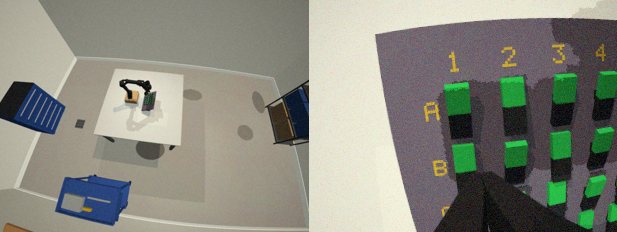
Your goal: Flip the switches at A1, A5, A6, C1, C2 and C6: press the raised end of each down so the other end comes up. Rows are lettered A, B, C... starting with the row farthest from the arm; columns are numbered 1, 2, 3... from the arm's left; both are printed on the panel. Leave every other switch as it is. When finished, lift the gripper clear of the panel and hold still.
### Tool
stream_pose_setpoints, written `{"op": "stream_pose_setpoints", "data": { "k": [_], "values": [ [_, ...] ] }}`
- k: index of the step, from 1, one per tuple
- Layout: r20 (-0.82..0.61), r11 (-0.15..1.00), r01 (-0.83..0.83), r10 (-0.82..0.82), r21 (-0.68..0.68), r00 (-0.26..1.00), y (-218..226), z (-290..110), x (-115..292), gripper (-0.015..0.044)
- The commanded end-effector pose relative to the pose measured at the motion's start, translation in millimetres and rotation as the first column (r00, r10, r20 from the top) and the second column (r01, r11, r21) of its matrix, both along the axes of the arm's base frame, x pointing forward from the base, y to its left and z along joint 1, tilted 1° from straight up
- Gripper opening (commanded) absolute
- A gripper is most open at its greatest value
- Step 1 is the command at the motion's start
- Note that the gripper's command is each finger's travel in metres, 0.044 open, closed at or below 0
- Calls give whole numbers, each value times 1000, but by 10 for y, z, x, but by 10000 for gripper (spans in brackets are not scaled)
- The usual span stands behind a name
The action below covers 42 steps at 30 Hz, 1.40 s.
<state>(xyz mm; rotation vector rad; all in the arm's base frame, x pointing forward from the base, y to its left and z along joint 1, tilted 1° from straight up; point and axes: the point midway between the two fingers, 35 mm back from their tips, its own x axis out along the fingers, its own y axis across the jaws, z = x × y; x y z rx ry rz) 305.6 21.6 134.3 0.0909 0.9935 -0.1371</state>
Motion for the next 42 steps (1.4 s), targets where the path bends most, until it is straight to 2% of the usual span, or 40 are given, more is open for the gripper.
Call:
{"op": "stream_pose_setpoints", "data": {
  "k": [1,10,16,21,42],
  "values": [
    [-3,1000,8,-8,-2,1000,-323,64,22,0],
    [10,1000,8,-7,-11,1000,-1256,139,-79,0],
    [10,1000,8,-7,-12,1000,-1277,126,-72,0],
    [-13,1000,7,-7,-8,1000,-1306,-144,115,0],
    [-12,1000,7,-7,-8,1000,-1323,-308,224,0]
  ]
}}
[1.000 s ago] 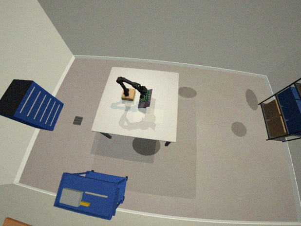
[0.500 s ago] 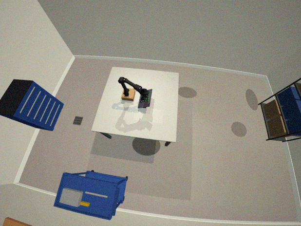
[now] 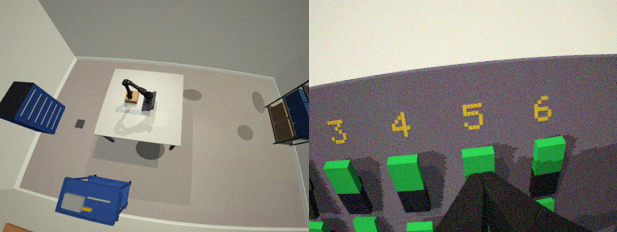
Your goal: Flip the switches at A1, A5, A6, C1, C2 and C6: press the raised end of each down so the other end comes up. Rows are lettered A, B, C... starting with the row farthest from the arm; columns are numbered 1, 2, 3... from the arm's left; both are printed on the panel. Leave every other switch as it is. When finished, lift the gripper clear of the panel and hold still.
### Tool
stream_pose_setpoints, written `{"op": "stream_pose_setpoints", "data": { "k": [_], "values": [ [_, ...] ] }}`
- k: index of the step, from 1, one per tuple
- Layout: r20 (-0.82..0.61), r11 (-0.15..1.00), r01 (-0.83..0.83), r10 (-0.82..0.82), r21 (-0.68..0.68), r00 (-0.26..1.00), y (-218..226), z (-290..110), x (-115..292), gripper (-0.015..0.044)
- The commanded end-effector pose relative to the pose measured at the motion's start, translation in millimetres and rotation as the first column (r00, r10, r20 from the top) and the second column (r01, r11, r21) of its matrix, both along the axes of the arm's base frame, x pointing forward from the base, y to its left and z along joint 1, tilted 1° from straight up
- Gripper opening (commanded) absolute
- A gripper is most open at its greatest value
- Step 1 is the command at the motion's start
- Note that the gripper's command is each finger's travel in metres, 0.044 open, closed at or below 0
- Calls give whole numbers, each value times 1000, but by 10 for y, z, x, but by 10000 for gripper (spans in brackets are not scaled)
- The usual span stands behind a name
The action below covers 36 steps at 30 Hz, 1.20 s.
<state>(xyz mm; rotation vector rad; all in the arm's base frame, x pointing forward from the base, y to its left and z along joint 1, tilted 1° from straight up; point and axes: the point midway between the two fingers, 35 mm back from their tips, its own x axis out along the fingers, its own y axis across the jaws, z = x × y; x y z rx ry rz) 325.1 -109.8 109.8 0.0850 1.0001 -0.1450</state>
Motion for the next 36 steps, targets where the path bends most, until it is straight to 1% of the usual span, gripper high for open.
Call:
{"op": "stream_pose_setpoints", "data": {
  "k": [1,36],
  "values": [
    [-5,1000,3,-3,0,1000,-11,-77,38,0],
    [-5,1000,3,-3,0,1000,-14,-107,58,0]
  ]
}}
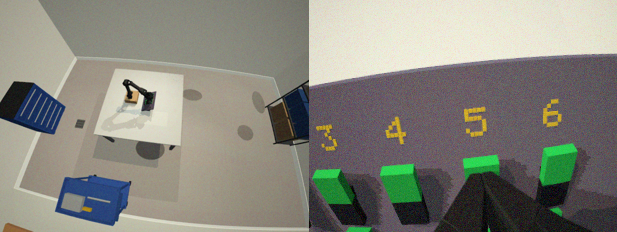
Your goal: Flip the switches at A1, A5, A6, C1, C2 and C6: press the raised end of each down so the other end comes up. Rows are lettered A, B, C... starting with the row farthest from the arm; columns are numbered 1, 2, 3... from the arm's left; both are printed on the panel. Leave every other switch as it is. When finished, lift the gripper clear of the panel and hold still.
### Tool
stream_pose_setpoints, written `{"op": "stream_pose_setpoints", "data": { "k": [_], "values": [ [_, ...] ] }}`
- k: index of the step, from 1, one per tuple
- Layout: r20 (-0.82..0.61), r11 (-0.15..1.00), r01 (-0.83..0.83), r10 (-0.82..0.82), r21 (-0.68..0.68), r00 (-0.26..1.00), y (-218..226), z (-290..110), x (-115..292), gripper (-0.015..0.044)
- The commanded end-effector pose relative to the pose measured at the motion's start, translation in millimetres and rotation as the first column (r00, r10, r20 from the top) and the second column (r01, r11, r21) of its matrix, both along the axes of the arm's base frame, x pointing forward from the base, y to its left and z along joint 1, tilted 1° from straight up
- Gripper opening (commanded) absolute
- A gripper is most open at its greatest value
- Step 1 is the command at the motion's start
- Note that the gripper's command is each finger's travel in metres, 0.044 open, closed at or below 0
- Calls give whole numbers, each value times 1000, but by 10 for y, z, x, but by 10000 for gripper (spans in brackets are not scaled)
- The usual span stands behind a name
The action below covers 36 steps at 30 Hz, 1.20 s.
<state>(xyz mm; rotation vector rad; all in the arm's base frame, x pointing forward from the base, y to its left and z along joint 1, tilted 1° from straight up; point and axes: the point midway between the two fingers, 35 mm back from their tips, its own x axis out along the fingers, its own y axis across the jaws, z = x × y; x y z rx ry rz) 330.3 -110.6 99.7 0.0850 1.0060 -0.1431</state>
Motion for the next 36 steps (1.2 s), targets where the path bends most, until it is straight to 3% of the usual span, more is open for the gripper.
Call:
{"op": "stream_pose_setpoints", "data": {
  "k": [1,36],
  "values": [
    [1,1000,5,-5,-1,1000,-6,-8,7,0],
    [1,1000,5,-5,-1,1000,-10,-46,32,0]
  ]
}}
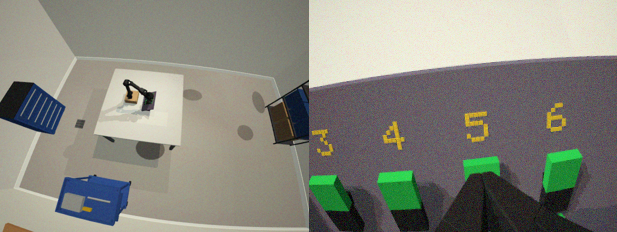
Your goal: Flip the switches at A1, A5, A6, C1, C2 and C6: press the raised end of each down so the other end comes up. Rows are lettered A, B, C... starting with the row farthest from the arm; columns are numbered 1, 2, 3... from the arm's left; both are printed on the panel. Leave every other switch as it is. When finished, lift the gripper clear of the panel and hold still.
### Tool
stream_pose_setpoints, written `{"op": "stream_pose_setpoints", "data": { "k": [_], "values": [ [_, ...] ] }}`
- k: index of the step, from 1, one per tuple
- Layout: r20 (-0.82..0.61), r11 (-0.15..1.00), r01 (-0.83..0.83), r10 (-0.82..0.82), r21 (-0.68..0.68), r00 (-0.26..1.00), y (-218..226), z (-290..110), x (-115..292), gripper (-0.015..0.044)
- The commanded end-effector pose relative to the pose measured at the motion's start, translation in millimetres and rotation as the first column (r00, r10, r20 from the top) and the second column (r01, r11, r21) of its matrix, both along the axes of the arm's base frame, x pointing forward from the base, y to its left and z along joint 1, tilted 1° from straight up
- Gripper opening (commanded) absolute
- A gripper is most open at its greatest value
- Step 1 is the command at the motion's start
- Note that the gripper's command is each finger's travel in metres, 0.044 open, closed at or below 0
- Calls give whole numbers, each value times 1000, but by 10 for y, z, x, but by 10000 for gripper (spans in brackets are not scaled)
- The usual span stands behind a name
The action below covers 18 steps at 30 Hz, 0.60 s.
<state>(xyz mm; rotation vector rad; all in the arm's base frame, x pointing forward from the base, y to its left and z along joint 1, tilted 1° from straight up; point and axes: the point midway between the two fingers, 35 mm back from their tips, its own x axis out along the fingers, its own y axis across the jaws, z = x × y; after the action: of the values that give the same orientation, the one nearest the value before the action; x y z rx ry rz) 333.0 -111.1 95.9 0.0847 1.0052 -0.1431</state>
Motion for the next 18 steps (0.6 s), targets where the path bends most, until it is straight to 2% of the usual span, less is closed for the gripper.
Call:
{"op": "stream_pose_setpoints", "data": {
  "k": [1,4,9,15,18],
  "values": [
    [0,1000,5,-5,-1,1000,-6,-9,6,0],
    [3,1000,1,-1,0,1000,3,69,-39,0],
    [23,1000,5,-5,-5,1000,49,509,-345,0],
    [23,1000,5,-5,-5,1000,52,525,-358,0],
    [22,1000,5,-5,-6,1000,-110,524,-381,0]
  ]
}}
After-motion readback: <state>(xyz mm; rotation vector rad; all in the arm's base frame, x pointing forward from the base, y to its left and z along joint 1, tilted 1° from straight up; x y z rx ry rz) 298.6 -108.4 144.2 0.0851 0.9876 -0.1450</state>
